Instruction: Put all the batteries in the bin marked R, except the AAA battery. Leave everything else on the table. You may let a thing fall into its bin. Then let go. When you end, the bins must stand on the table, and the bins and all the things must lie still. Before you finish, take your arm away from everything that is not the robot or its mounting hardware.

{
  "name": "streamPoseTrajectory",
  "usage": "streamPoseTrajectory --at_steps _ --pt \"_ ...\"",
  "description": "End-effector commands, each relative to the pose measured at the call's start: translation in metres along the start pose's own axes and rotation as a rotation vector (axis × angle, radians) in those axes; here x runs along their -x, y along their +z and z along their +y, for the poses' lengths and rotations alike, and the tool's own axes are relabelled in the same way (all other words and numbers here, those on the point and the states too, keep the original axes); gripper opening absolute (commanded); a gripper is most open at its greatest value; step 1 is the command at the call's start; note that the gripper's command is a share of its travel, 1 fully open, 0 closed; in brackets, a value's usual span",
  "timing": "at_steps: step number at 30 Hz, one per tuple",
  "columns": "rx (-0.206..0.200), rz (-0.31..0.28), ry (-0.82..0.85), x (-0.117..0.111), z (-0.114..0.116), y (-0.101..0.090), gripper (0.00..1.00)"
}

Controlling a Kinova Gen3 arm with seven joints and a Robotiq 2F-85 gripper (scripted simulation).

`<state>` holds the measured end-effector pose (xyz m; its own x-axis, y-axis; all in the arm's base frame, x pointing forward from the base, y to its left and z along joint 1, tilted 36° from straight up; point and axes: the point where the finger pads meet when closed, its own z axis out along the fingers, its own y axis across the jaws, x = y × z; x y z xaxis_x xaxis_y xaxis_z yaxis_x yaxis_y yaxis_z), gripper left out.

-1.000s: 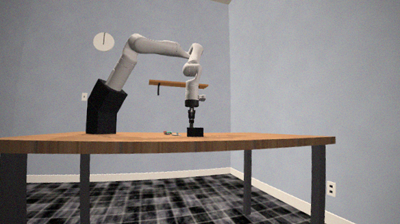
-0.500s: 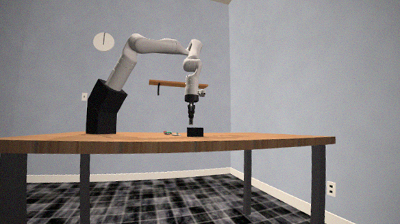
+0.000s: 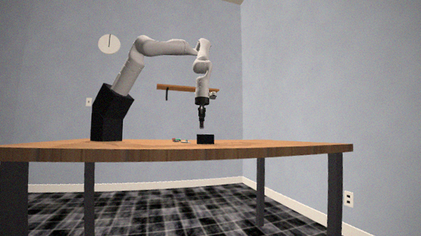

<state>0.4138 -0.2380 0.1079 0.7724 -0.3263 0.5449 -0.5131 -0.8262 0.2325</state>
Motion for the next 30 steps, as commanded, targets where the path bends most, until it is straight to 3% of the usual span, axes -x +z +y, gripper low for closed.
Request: streamPoseTrajectory --at_steps 1,14,21,30 --pt "-0.010 0.003 -0.023 0.000 -0.021 -0.001 0.09" --pt "-0.010 0.003 -0.023 0.003 -0.075 -0.002 0.09" --pt "-0.010 0.003 -0.023 0.003 -0.075 -0.002 0.09" --pt "-0.010 0.003 -0.023 0.003 -0.076 0.017 0.09"
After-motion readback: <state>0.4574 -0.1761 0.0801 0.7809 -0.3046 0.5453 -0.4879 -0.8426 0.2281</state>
